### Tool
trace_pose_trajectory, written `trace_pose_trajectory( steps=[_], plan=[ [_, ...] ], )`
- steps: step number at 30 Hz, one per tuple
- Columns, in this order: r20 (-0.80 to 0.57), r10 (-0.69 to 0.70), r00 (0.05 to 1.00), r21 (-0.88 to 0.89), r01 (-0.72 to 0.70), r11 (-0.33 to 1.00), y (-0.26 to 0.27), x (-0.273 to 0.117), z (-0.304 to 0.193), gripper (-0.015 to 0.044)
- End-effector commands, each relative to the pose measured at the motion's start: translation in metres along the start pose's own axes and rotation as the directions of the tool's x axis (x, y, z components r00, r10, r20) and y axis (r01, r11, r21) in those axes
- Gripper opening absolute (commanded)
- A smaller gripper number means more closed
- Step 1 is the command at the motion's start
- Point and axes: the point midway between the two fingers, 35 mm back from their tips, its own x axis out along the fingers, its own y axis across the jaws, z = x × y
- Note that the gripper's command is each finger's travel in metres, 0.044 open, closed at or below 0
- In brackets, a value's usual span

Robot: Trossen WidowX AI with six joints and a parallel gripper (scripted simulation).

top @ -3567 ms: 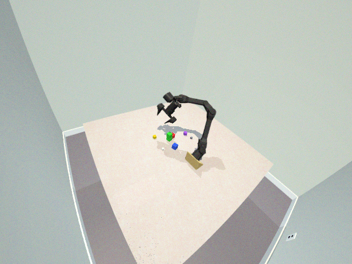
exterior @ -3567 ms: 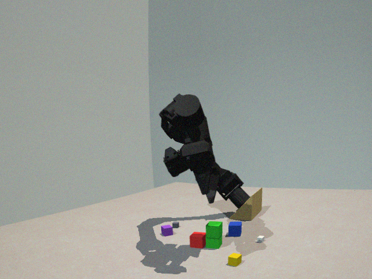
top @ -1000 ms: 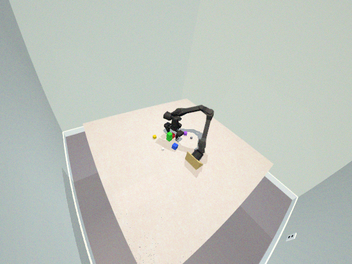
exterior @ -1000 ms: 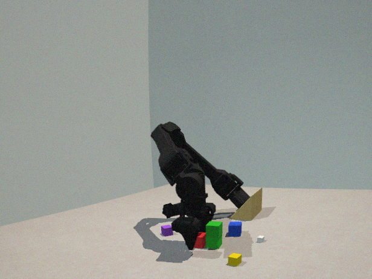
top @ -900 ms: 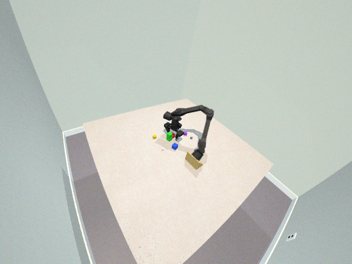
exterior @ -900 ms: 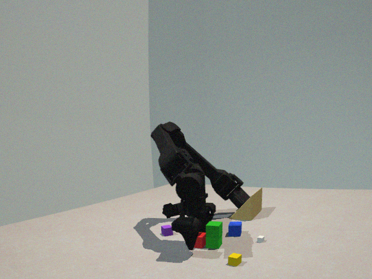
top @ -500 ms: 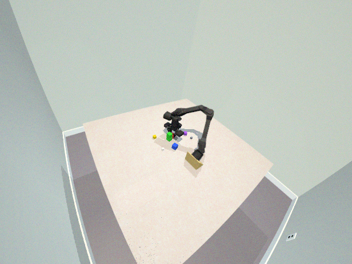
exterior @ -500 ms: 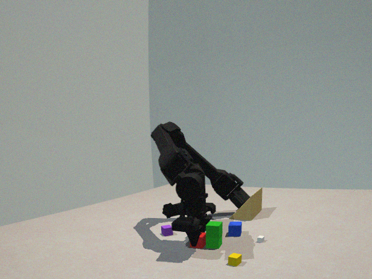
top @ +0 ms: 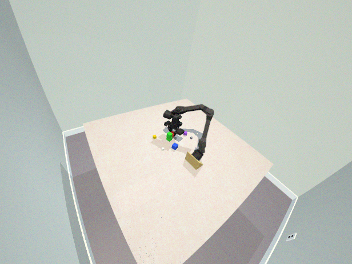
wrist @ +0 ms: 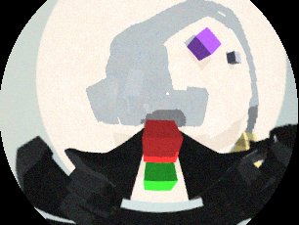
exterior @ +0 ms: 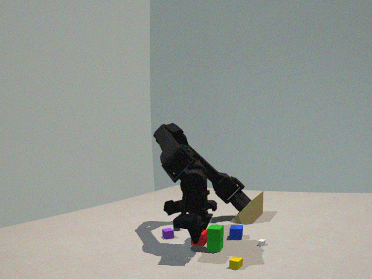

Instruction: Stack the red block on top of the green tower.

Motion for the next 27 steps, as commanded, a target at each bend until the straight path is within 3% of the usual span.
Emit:
trace_pose_trajectory(
  steps=[1, 17, 27],
  plan=[
    [-0.005, 0.009, 1.0, 0.006, -0.009, 1.0, 0.002, -0.022, 0.0, 0.0],
    [-0.007, 0.008, 1.0, 0.005, -0.008, 1.0, 0.001, -0.096, 0.0, 0.0],
    [-0.007, 0.008, 1.0, 0.005, -0.008, 1.0, 0.001, -0.101, 0.0, 0.0]
  ],
)
